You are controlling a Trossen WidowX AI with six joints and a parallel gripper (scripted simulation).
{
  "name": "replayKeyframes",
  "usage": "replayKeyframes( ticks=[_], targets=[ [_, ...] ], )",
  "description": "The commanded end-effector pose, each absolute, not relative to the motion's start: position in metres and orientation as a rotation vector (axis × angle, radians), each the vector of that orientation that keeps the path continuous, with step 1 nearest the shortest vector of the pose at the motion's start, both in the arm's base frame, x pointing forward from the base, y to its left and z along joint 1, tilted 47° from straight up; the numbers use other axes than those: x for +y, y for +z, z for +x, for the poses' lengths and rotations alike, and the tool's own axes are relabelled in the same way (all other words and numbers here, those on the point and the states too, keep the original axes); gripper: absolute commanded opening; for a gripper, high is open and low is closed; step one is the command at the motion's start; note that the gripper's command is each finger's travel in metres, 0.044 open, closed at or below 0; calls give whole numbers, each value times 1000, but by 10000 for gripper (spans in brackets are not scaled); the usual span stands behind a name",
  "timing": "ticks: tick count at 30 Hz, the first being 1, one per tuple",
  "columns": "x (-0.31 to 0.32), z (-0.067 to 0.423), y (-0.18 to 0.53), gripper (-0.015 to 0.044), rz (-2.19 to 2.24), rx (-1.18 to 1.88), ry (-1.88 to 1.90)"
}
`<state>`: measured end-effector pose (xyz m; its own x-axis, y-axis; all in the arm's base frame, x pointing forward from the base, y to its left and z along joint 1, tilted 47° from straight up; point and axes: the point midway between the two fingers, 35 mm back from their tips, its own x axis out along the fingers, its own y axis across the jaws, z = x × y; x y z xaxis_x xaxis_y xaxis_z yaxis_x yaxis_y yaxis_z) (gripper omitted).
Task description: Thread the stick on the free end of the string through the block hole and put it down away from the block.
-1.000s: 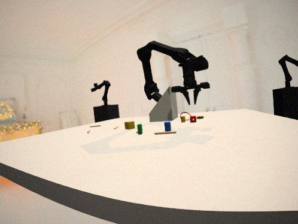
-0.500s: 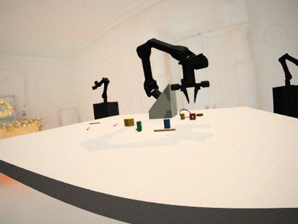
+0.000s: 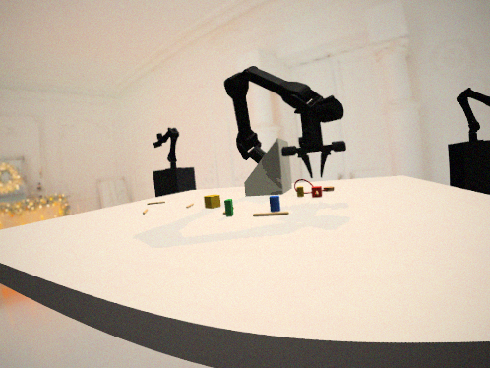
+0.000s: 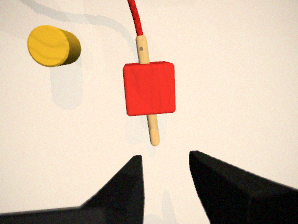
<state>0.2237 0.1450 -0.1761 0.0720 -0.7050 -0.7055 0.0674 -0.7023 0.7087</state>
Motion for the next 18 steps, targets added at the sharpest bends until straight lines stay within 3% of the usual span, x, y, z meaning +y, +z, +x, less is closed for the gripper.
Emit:
replayKeyframes(
  ticks=[1,18],
  targets=[
    [137,223,-182,120,1754,-632,-1688],
    [117,225,-201,120,1753,-634,-1686]
  ],
)
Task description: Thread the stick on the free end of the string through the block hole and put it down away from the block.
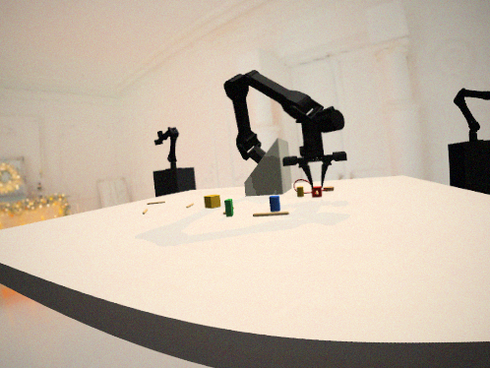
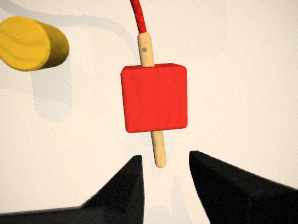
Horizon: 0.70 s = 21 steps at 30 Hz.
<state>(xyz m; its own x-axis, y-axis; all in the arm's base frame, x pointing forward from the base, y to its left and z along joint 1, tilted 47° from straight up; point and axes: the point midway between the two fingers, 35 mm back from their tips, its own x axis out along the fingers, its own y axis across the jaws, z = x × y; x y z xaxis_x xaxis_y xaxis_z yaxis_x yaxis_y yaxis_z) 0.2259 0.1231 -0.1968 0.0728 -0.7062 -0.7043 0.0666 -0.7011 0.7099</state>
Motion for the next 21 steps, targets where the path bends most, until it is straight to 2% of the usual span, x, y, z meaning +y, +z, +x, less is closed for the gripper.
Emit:
replayKeyframes(
  ticks=[1,17,21],
  targets=[
    [115,225,-202,120,1753,-634,-1686],
    [103,224,-212,120,1752,-636,-1685],
    [105,225,-211,15,1758,-641,-1689]
  ],
)
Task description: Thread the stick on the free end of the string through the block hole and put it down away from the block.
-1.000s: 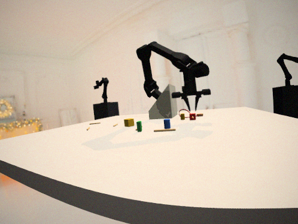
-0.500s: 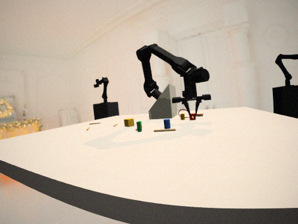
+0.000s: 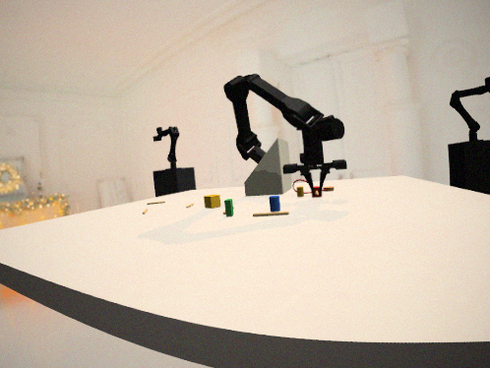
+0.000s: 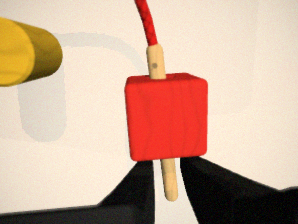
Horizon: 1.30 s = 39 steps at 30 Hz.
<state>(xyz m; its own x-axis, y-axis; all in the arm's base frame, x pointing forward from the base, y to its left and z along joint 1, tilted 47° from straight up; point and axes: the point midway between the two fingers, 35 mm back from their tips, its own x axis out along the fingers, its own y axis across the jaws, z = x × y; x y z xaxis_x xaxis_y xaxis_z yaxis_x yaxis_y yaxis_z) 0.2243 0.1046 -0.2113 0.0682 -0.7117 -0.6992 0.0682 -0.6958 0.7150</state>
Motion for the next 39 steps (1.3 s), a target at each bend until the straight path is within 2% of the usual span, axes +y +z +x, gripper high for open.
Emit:
replayKeyframes(
  ticks=[1,39],
  targets=[
    [105,225,-211,0,1758,-641,-1689],
    [106,234,-209,0,1816,-609,-1634]
  ],
)
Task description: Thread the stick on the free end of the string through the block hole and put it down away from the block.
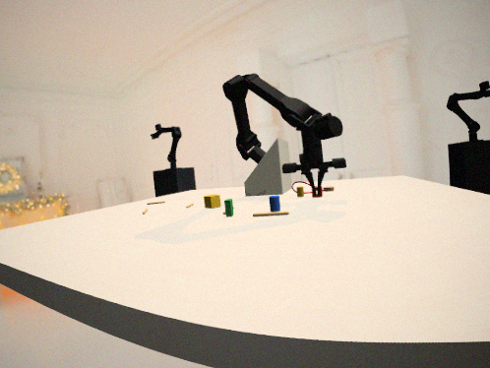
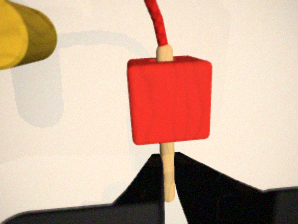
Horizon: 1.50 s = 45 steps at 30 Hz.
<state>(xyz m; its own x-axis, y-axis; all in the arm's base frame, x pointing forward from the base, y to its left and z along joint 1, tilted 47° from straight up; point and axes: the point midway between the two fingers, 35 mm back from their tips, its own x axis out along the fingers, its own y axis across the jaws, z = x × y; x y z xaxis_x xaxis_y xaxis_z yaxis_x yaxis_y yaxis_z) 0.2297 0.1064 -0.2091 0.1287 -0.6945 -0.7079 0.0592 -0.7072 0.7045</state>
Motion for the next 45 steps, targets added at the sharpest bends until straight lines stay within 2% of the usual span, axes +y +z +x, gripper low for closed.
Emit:
replayKeyframes(
  ticks=[1,17,45],
  targets=[
    [106,236,-209,0,1816,-609,-1635],
    [108,256,-208,0,1807,-587,-1641],
    [117,292,-215,0,1585,-299,-1650]
  ],
)
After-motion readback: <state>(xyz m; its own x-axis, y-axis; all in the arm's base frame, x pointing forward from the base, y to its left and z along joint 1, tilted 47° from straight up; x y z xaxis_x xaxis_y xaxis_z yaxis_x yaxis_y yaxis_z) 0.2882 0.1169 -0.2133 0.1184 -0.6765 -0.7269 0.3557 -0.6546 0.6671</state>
